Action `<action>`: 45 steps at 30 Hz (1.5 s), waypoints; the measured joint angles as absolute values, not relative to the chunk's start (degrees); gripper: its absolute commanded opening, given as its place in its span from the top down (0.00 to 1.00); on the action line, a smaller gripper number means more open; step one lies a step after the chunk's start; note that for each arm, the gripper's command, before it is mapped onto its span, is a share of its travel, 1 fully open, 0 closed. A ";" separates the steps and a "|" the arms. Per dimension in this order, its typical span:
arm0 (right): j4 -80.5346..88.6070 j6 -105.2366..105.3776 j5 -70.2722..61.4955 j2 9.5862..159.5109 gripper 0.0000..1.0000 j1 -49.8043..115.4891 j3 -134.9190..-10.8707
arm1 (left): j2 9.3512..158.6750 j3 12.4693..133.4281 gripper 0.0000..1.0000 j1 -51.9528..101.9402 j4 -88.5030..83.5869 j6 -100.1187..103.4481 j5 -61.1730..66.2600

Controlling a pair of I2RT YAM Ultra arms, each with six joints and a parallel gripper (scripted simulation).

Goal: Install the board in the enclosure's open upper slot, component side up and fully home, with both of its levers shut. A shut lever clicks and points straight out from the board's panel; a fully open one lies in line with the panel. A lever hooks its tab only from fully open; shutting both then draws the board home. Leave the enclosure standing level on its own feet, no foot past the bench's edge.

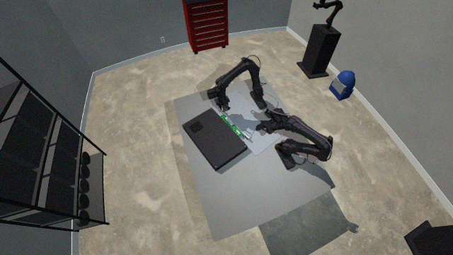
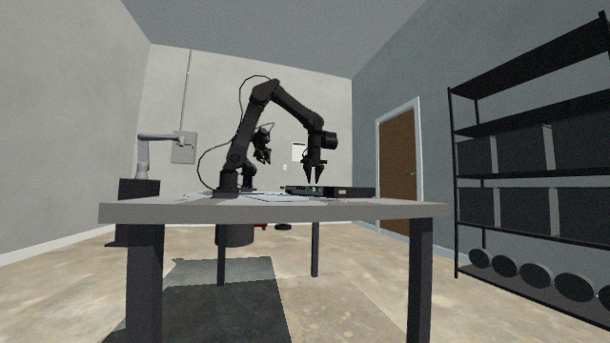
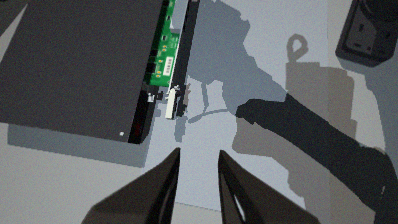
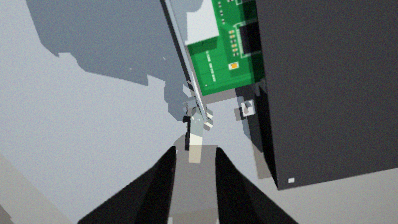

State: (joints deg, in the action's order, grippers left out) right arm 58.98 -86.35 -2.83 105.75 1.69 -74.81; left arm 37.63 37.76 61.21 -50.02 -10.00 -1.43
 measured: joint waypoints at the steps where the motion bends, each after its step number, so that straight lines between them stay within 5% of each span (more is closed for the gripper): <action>1: 58.74 -86.08 -2.24 105.62 0.68 1.48 -74.52 | 40.86 39.07 0.68 60.55 -50.11 -10.59 -1.41; 11: 57.84 -85.25 -0.25 105.47 0.68 0.62 -73.47 | 72.99 51.88 0.68 54.68 -51.33 -16.23 -1.26; 23: 57.80 -85.23 -0.25 105.47 0.68 0.62 -73.47 | 94.61 60.93 0.68 51.11 -53.63 -20.12 -1.21; 45: 55.44 -85.23 -0.25 105.49 0.68 0.62 -71.31 | 101.51 62.83 0.68 50.39 -51.81 -21.04 -1.21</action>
